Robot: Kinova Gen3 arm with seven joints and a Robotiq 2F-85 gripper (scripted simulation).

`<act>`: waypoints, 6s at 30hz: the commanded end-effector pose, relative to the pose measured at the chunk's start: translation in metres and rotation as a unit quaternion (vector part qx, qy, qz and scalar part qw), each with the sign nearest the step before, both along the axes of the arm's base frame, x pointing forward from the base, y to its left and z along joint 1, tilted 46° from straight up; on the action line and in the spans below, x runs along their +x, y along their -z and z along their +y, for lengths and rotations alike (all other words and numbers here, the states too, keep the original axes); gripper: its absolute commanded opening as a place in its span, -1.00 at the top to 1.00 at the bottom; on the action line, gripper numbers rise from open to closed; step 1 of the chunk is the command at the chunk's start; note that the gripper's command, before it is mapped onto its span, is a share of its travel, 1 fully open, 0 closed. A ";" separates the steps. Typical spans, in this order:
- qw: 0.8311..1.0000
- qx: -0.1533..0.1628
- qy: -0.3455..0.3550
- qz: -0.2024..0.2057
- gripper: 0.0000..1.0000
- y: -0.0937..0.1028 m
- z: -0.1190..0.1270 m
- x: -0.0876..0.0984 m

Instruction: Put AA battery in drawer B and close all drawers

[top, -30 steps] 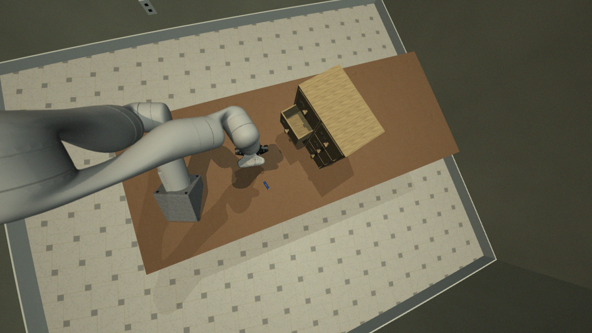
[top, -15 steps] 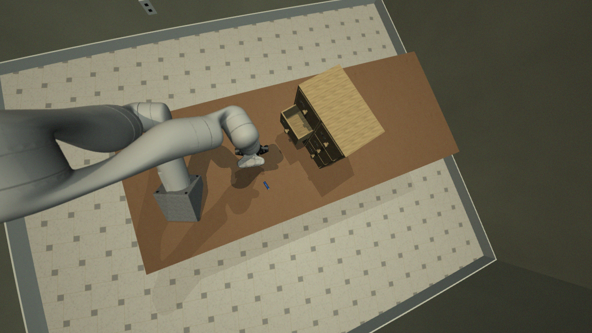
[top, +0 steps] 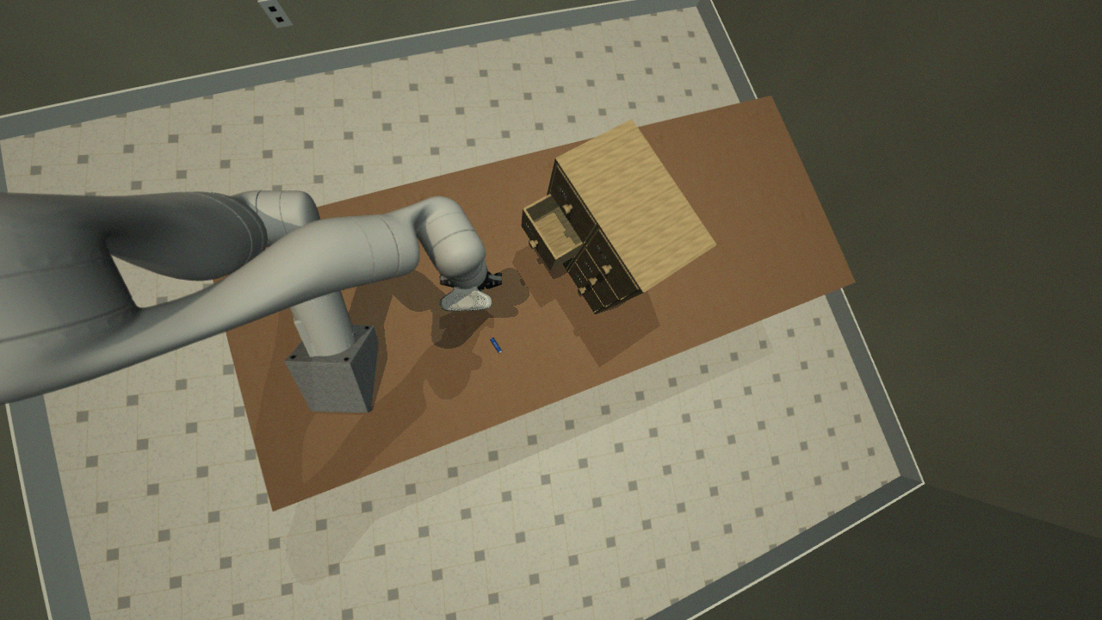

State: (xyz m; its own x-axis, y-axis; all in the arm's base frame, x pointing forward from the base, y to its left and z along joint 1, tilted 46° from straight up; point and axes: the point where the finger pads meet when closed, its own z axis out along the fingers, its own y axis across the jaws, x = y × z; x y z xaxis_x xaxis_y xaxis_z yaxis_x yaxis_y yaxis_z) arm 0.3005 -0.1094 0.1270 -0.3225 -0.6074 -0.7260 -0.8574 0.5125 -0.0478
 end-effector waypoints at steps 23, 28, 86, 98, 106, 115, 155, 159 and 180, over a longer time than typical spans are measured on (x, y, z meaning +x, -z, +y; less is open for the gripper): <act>0.975 0.086 0.152 0.135 0.82 -0.006 -0.010 0.024; 0.959 0.112 0.196 0.173 0.82 -0.007 -0.013 0.031; 0.871 0.195 0.338 0.298 0.82 -0.028 -0.035 0.045; 0.871 0.195 0.338 0.298 0.82 -0.066 -0.069 0.022; 0.871 0.195 0.338 0.298 0.82 -0.086 -0.086 0.011; 0.871 0.195 0.338 0.298 0.82 -0.104 -0.102 0.001; 0.870 0.221 0.352 0.264 0.82 -0.106 -0.104 -0.002; 0.869 0.233 0.358 0.248 0.82 -0.106 -0.104 -0.002; 0.853 0.313 0.396 0.137 0.82 -0.103 -0.102 -0.004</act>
